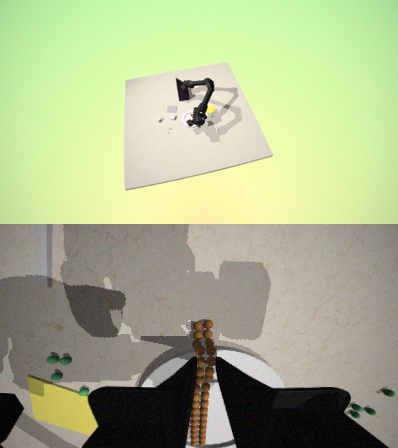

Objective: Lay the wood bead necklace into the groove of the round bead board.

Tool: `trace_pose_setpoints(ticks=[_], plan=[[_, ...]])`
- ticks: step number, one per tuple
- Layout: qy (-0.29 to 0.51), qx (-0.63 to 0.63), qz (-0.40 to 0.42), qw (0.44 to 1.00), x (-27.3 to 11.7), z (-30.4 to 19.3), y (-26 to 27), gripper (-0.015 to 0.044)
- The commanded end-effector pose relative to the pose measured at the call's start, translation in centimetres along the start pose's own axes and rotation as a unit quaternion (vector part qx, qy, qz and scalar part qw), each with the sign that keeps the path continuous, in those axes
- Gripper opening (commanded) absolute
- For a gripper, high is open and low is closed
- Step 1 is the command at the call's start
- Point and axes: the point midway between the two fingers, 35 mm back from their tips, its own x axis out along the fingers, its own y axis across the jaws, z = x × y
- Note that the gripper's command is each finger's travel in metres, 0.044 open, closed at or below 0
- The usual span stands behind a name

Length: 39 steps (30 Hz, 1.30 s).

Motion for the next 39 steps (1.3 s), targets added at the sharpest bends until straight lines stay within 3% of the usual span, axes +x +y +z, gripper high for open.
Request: trace_pose_setpoints(ticks=[1, 23, 39], plan=[[0.000, -0.001, 0.000, 1.000, 0.0, 0.0, 0.0, 0.0000], [0.000, -0.001, 0.000, 1.000, -0.1, 0.0, 0.0, 0.0000], [0.000, 0.003, -0.002, 1.000, -2.5, -0.8, -0.4, 0.0000]])
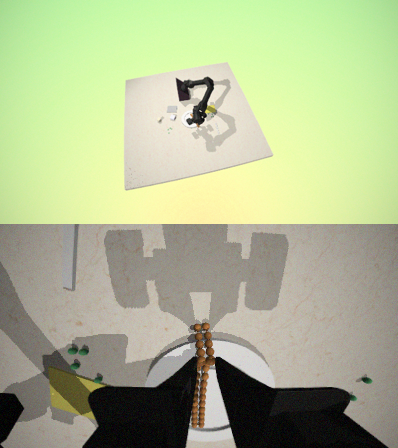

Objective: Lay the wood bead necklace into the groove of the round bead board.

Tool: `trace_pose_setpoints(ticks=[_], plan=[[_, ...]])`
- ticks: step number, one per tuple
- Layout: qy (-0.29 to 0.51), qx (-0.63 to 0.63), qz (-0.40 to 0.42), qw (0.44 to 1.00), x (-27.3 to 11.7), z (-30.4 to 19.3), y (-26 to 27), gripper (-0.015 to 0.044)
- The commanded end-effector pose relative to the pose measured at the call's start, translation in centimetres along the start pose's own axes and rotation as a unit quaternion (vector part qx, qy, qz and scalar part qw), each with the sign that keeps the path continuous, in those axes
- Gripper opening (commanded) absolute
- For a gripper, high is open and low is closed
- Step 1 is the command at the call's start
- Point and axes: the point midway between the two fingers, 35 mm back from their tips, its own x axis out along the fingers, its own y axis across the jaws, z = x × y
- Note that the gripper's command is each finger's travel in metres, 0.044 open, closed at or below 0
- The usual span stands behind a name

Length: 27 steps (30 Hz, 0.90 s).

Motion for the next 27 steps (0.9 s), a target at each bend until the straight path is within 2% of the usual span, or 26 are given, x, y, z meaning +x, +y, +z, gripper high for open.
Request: trace_pose_setpoints(ticks=[1, 14, 27], plan=[[0.001, 0.000, -0.001, 1.000, -0.2, -0.9, -0.4, 0.0000], [0.002, 0.001, -0.001, 1.000, -0.2, -4.8, -1.6, 0.0000], [0.001, 0.001, -0.001, 1.000, 1.4, -4.9, -1.7, 0.0000]])
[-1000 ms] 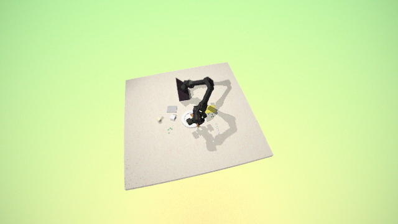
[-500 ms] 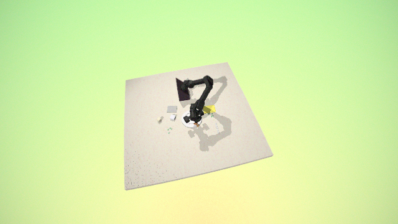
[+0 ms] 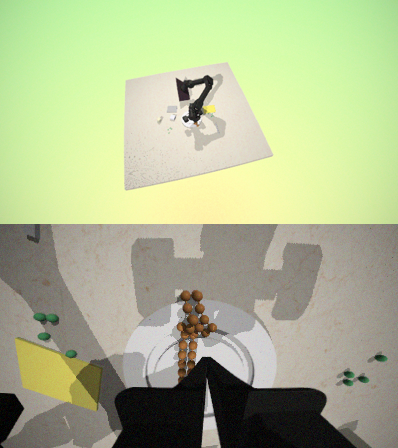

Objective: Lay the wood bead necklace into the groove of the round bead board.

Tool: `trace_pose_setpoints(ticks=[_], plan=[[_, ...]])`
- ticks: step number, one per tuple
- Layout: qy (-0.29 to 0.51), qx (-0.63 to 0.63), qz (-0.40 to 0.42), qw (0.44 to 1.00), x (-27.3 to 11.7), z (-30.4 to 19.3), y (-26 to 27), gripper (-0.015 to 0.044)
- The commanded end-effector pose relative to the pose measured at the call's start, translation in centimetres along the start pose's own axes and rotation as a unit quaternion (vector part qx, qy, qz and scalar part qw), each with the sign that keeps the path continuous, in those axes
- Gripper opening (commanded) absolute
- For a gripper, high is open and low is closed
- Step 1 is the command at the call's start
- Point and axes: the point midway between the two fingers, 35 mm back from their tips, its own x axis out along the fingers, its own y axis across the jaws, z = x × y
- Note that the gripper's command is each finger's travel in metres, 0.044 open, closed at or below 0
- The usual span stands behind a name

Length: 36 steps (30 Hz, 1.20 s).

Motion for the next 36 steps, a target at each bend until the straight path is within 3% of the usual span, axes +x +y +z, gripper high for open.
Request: trace_pose_setpoints(ticks=[1, 6, 23, 36], plan=[[0.000, 0.004, 0.000, 1.000, 0.7, -0.1, 0.0, 0.0000], [0.000, 0.004, 0.000, 1.000, 1.3, -0.1, 0.0, 0.0000], [0.001, 0.002, 0.000, 1.000, -0.2, -0.1, 0.0, 0.0440], [0.000, 0.004, 0.000, 1.000, -1.0, -0.3, 0.0, 0.0440]])
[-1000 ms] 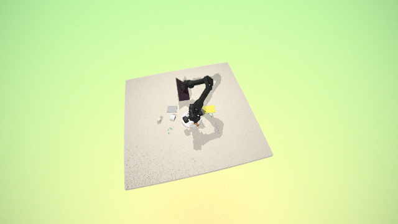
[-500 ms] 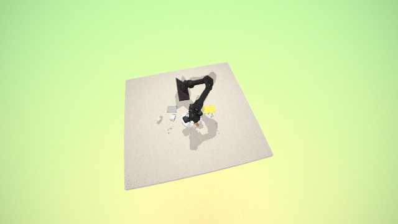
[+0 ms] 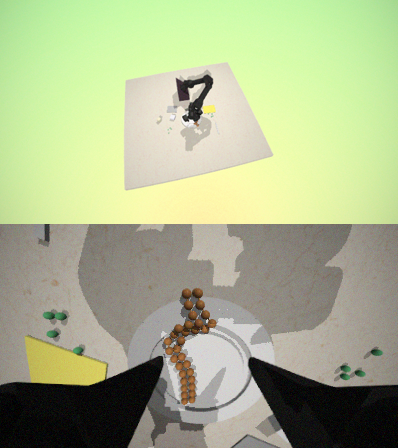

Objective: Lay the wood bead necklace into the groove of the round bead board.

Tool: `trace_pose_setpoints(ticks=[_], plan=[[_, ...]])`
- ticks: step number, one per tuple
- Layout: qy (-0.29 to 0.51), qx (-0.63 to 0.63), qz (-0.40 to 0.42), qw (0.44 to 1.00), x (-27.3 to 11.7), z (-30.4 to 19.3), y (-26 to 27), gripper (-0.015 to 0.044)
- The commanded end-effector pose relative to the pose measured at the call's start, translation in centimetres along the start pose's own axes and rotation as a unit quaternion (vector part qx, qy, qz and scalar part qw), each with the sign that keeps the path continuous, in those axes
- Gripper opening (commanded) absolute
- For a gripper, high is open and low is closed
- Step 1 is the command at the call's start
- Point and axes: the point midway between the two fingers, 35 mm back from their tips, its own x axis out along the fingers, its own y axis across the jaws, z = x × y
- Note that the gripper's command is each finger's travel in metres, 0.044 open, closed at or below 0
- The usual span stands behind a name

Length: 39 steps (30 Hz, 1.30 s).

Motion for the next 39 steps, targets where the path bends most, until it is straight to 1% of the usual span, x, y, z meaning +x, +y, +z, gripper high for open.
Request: trace_pose_setpoints(ticks=[1, 19, 21, 25, 31, 33, 39], plan=[[-0.001, -0.002, -0.002, 1.000, -0.3, 0.0, -0.1, 0.0440], [-0.001, -0.002, -0.002, 1.000, -0.3, 0.0, -0.1, 0.0440], [-0.001, 0.018, -0.002, 1.000, -0.4, -0.5, 0.1, 0.0387], [0.000, 0.137, -0.002, 0.991, -1.0, -3.2, 1.0, 0.0282], [0.000, 0.314, -0.002, 0.949, -1.5, -7.6, 2.5, 0.0125], [0.000, 0.334, -0.002, 0.943, -1.5, -8.1, 2.7, 0.0120], [0.000, 0.334, -0.002, 0.943, -1.5, -8.1, 2.7, 0.0120]])
